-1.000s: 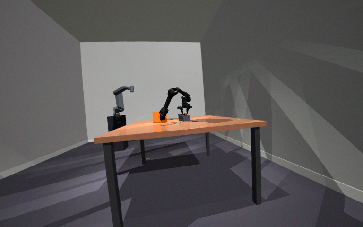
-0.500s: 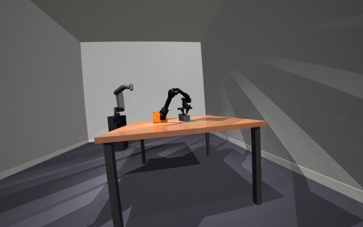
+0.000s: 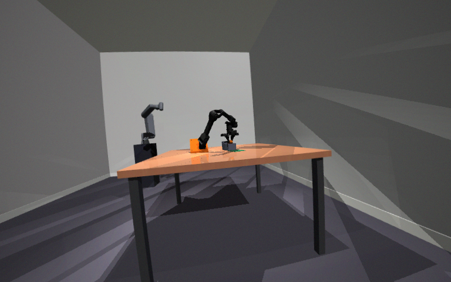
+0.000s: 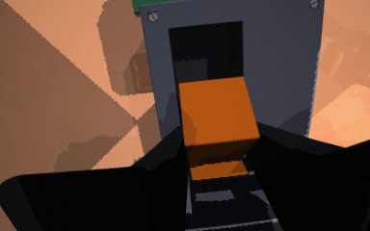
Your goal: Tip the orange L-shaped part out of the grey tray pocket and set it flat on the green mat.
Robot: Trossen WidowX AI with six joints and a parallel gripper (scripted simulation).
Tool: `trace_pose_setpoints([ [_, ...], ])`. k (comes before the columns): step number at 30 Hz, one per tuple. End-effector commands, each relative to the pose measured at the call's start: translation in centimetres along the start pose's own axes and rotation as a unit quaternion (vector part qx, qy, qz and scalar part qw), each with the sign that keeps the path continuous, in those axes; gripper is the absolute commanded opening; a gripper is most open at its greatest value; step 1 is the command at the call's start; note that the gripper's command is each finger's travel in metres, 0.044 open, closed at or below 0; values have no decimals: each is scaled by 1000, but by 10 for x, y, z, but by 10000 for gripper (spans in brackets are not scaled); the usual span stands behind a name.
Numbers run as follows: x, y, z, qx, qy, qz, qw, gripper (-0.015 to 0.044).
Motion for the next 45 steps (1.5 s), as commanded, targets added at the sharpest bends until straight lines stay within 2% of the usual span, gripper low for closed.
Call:
trace_pose_setpoints([
  [1,0,0,0,0,0,0,1000,0],
  [45,0,-64,0,-1,-3,0,1000,0],
])
Point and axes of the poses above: the point midway between the two fingers, 35 mm back from their tips, its own y axis out along the fingers, its own z axis across the jaws, x = y × z, the point moved 1 cm from there along -y, back along the fingers, and after that the axes turned 9 degrees about -y, right-handed, at the moved point
